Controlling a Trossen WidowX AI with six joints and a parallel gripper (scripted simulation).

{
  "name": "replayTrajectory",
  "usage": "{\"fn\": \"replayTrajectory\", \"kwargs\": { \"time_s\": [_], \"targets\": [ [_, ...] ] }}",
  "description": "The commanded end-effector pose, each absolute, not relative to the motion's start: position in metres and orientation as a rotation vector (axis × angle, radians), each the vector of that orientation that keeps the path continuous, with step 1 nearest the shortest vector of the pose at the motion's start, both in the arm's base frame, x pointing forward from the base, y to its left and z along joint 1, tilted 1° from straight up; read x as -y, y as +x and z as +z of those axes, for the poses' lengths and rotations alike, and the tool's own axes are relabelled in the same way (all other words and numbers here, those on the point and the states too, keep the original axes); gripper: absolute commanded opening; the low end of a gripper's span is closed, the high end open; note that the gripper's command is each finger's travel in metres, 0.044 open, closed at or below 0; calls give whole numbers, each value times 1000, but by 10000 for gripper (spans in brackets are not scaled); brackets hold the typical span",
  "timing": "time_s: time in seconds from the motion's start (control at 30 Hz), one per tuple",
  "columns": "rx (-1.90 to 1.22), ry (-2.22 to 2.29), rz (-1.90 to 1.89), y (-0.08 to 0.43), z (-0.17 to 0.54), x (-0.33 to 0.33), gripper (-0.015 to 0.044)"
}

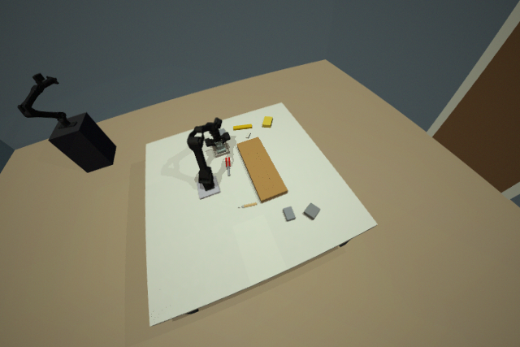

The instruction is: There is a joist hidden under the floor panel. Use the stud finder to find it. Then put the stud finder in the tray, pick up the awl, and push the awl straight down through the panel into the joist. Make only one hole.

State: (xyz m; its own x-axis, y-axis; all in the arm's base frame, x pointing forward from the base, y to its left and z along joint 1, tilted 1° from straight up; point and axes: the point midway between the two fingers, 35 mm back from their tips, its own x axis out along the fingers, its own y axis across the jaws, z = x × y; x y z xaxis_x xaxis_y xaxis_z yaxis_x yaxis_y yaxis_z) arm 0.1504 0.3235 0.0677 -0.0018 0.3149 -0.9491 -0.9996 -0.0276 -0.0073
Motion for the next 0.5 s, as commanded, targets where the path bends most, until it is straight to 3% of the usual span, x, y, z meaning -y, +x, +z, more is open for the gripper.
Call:
{"fn": "replayTrajectory", "kwargs": {
  "time_s": [0.0,0.07,0.23,0.47],
  "targets": [
    [-954,-991,1362,151,81,-325,394],
    [-954,-991,1362,152,98,-325,440],
    [-953,-991,1362,150,159,-320,440],
    [-999,-920,1254,184,145,-304,440]
  ]
}}
